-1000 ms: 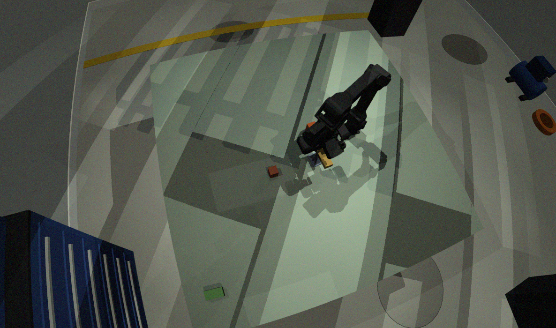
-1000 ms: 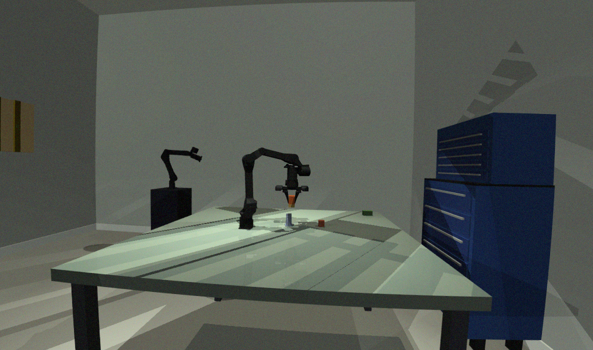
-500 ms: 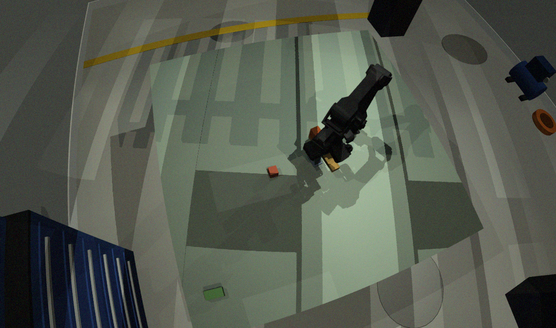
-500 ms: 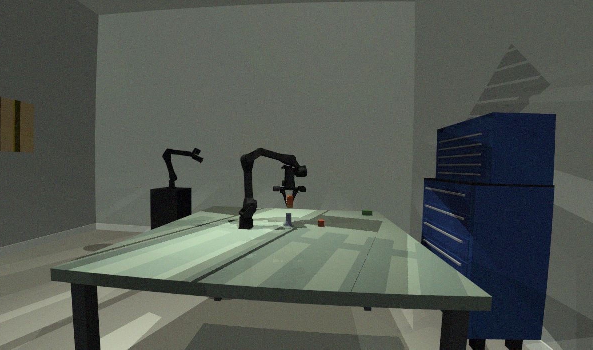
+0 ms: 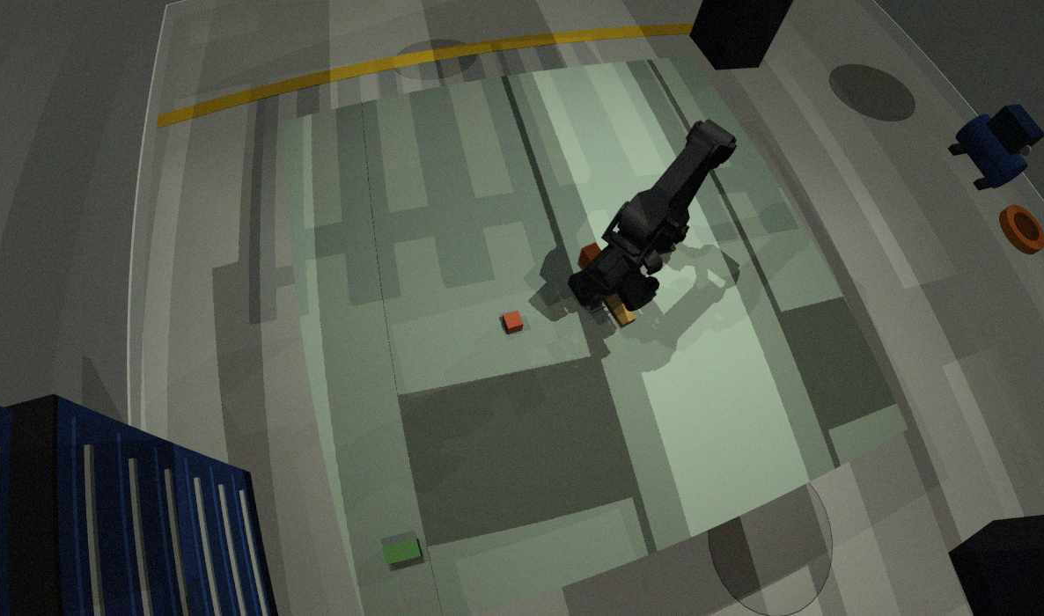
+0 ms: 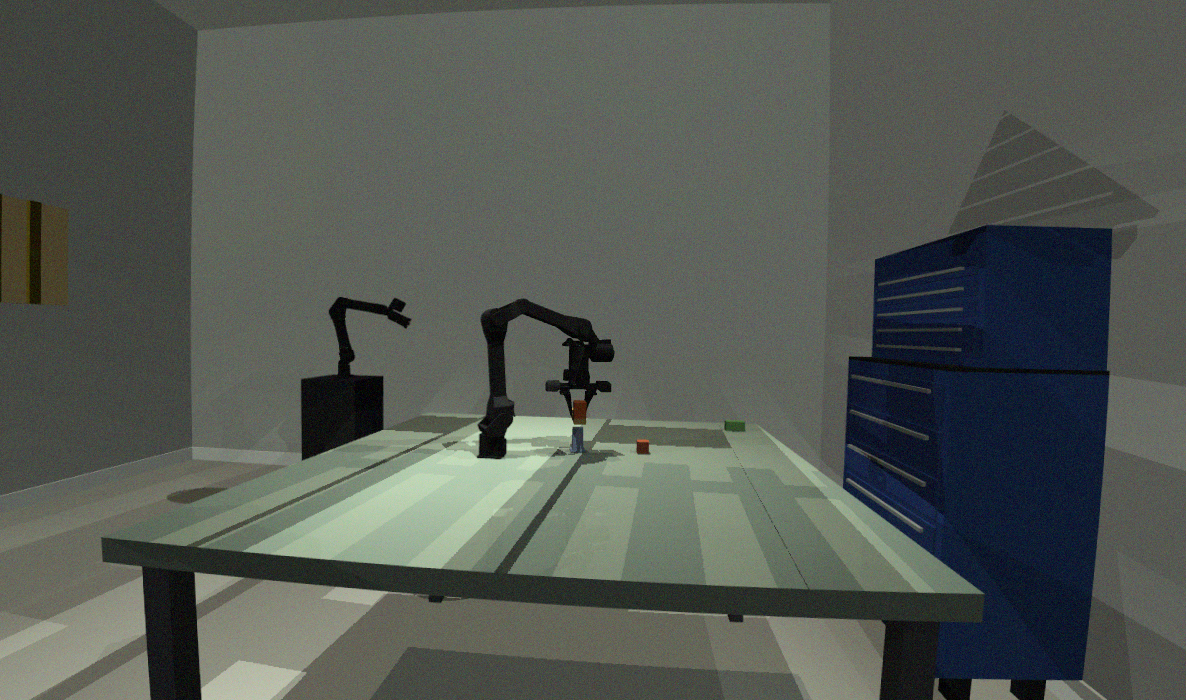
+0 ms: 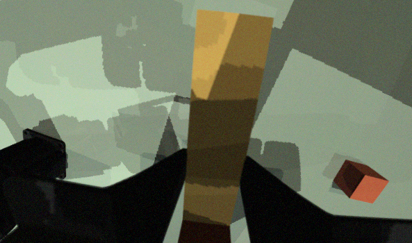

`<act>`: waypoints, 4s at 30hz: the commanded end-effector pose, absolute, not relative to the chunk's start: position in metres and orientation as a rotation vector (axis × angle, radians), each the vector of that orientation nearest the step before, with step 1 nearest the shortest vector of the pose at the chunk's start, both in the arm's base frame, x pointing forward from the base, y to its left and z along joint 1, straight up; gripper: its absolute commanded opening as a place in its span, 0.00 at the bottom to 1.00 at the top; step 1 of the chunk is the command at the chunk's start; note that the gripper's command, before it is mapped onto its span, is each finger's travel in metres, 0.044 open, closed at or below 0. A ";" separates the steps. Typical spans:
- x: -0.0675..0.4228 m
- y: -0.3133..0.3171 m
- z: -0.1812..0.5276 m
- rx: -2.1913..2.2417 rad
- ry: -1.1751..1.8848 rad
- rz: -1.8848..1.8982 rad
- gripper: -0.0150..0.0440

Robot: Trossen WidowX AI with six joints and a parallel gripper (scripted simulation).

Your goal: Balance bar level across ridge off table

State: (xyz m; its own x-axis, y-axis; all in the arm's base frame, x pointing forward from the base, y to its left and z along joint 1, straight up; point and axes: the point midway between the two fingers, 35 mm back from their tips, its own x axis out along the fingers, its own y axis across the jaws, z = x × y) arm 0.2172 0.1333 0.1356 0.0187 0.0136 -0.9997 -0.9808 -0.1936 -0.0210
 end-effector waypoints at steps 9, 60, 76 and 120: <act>0.217 0.132 0.123 -1.351 1.087 1.337 0.25; 0.217 0.132 0.120 -1.351 1.087 1.337 0.25; 0.217 0.132 0.118 -1.351 1.087 1.337 0.25; 0.217 0.132 0.115 -1.351 1.087 1.337 0.25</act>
State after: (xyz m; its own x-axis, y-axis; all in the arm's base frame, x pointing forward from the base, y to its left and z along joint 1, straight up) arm 0.2162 0.1319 0.1158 0.0201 0.0139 -0.9997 -0.9812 -0.1915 -0.0224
